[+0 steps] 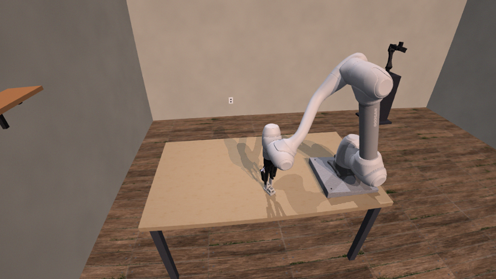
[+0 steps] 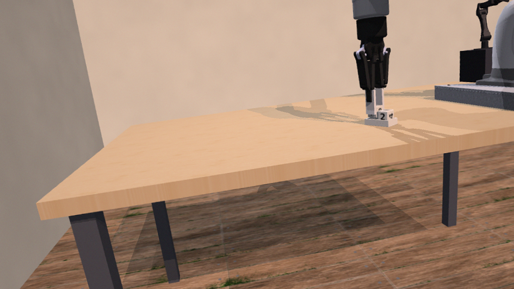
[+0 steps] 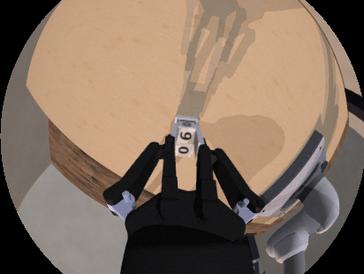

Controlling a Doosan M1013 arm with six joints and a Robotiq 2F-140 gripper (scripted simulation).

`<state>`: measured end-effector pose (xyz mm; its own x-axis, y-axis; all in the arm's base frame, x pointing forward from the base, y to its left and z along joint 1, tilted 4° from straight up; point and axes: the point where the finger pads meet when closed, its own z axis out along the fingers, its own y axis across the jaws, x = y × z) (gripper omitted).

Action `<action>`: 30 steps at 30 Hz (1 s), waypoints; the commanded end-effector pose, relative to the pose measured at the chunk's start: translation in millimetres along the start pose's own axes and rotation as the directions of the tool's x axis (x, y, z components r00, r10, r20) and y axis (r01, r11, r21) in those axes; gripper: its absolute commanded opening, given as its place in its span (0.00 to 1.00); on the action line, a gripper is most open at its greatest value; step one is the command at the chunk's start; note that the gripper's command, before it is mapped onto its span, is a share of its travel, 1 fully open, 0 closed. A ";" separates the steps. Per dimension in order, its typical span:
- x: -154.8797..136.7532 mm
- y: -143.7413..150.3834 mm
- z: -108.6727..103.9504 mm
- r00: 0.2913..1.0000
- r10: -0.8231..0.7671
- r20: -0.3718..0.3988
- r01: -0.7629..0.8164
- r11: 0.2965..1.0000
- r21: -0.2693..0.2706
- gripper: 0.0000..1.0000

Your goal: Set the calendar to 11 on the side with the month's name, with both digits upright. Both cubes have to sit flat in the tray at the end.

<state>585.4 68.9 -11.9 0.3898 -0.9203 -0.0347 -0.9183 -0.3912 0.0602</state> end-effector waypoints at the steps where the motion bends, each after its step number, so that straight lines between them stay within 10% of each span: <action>1: 0.0 0.0 0.3 1.000 0.000 0.000 0.000 1.000 0.000 0.24; 30: 0.0 0.0 9.5 1.000 0.000 0.000 0.000 1.000 0.000 0.24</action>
<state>584.8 68.9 -20.8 0.3898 -0.9203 -0.0347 -0.9183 -0.3912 0.0602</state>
